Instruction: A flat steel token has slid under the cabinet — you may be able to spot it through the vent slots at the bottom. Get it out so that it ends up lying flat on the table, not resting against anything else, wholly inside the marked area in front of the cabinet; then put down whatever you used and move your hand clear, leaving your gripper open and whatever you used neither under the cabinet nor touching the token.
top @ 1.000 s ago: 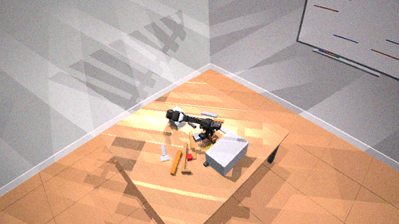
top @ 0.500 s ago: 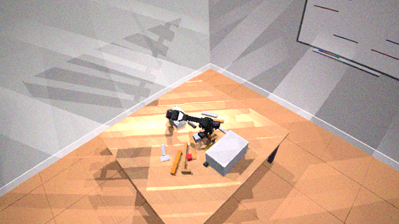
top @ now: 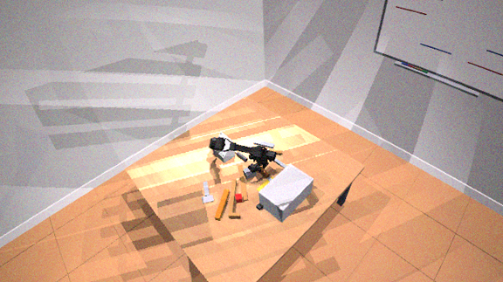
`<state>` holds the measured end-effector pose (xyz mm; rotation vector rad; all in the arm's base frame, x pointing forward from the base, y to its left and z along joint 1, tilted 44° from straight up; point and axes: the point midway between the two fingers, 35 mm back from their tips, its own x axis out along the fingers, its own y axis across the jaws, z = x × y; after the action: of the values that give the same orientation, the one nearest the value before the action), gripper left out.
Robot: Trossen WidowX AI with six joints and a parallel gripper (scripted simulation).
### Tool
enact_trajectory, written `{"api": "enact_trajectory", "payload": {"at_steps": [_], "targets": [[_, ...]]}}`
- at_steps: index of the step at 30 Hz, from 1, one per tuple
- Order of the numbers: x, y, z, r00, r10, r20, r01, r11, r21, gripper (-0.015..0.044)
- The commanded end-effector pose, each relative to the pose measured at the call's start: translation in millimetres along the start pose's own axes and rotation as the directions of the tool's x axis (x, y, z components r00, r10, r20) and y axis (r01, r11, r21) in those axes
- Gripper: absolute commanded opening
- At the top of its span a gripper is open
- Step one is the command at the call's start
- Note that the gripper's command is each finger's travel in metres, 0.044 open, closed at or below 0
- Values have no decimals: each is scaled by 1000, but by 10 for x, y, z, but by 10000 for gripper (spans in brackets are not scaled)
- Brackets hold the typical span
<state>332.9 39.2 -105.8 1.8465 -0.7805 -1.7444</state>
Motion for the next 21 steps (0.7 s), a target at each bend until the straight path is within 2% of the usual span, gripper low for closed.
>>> {"api": "enact_trajectory", "payload": {"at_steps": [1,21], "targets": [[8,6,73,1000,2,4,-2,1000,-1,0],[9,-14,315,1000,1,5,-1,1000,-2,0]]}}
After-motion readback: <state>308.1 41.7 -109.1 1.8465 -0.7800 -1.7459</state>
